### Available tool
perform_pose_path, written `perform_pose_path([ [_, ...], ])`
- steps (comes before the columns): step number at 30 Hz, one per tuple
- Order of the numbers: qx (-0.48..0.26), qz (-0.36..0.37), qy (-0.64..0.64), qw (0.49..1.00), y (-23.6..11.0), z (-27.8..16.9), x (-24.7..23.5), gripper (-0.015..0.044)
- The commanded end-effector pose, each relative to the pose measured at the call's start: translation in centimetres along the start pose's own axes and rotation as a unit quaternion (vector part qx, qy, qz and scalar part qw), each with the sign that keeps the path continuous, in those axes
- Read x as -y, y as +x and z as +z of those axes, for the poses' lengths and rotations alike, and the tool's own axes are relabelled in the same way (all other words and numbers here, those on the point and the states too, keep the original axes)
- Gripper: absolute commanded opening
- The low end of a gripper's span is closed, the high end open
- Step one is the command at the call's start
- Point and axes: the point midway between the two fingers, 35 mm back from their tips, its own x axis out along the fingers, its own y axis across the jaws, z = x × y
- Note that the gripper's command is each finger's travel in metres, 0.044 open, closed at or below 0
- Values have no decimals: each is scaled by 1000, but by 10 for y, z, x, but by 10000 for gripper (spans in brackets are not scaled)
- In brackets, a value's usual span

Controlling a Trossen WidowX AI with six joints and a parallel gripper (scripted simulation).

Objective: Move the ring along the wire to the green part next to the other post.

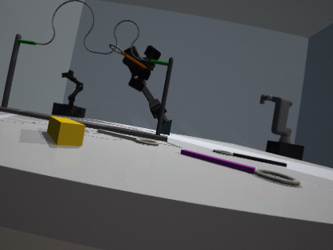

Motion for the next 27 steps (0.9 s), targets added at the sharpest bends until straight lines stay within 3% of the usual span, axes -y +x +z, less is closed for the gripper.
perform_pose_path([
  [1,1,23,26,999,-4,5,-14,-150],
  [27,-12,81,131,988,-12,11,-50,-150],
])
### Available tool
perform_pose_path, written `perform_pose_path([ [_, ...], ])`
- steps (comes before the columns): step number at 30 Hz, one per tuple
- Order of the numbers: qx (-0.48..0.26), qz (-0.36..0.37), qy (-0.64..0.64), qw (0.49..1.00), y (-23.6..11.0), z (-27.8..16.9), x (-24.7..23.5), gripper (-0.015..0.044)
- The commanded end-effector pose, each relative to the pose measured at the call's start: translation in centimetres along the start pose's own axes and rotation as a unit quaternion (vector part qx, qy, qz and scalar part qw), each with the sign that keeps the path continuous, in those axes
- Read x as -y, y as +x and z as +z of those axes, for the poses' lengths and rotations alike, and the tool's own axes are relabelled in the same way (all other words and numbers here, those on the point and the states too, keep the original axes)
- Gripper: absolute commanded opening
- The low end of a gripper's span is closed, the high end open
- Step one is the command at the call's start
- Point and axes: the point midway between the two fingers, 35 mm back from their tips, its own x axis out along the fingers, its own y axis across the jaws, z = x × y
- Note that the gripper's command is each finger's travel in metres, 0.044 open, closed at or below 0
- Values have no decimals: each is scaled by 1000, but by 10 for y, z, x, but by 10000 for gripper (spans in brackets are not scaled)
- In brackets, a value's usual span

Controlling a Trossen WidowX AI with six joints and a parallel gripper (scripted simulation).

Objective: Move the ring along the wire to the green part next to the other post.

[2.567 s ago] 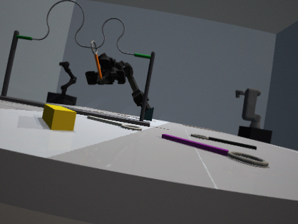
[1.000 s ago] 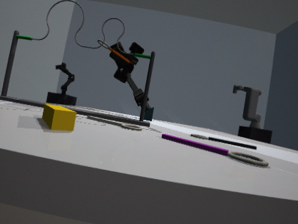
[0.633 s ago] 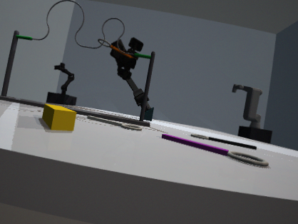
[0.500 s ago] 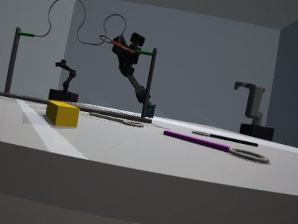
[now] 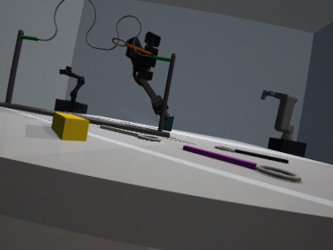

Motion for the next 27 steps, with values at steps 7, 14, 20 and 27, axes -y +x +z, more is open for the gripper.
perform_pose_path([
  [7,-1,26,29,999,-4,4,-17,-150],
  [14,-3,37,48,998,-5,4,-24,-150],
  [20,-5,45,63,997,-6,5,-29,-150],
  [27,-7,55,81,995,-8,6,-35,-150],
])
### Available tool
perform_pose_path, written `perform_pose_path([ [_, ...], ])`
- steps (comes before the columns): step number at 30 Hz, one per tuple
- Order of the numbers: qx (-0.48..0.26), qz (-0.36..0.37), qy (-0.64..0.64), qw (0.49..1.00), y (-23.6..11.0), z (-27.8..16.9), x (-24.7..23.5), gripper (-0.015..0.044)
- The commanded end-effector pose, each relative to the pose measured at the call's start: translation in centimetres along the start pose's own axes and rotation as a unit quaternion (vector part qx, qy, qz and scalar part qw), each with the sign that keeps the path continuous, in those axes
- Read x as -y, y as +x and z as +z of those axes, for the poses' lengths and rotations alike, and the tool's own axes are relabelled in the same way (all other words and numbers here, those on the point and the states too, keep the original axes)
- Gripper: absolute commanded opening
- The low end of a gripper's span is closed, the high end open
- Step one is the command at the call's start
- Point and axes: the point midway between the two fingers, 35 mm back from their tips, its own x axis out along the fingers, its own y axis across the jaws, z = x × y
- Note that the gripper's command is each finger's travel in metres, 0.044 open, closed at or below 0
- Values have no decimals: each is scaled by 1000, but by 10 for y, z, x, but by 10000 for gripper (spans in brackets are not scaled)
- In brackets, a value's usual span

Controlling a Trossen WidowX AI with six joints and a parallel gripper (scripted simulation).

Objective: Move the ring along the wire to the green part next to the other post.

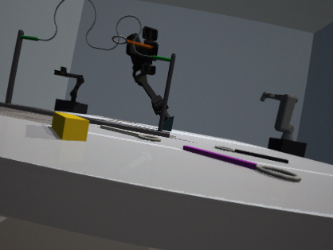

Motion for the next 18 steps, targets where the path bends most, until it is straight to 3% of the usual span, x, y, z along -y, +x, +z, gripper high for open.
perform_pose_path([
  [1,0,15,10,1000,-3,2,-10,-150],
  [18,-5,35,46,998,-5,3,-24,-150],
])
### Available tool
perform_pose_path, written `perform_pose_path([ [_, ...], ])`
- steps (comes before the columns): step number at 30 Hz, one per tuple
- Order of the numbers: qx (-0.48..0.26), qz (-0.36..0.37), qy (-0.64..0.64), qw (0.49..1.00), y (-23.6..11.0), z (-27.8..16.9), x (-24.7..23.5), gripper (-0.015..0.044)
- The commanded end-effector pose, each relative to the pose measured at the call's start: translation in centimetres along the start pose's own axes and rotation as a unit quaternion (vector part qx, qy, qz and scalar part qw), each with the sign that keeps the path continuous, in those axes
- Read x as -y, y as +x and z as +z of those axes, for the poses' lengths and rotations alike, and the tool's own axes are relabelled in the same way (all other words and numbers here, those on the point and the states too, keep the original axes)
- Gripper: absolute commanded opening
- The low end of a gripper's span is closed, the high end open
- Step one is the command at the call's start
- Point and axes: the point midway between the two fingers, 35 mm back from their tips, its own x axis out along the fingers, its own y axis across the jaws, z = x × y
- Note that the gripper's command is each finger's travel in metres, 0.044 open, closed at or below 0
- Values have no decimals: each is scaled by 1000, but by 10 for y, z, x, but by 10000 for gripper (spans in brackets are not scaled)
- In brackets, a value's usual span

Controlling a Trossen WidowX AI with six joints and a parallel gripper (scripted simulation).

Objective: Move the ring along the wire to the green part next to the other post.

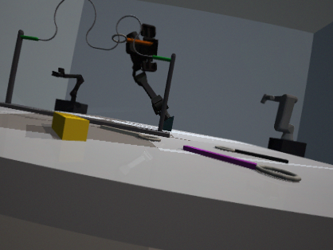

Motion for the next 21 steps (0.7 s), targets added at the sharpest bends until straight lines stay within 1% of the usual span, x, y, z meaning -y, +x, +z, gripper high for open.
perform_pose_path([
  [1,-1,14,8,1000,-3,1,-10,-150],
  [21,-5,32,40,999,-5,3,-23,-150],
])
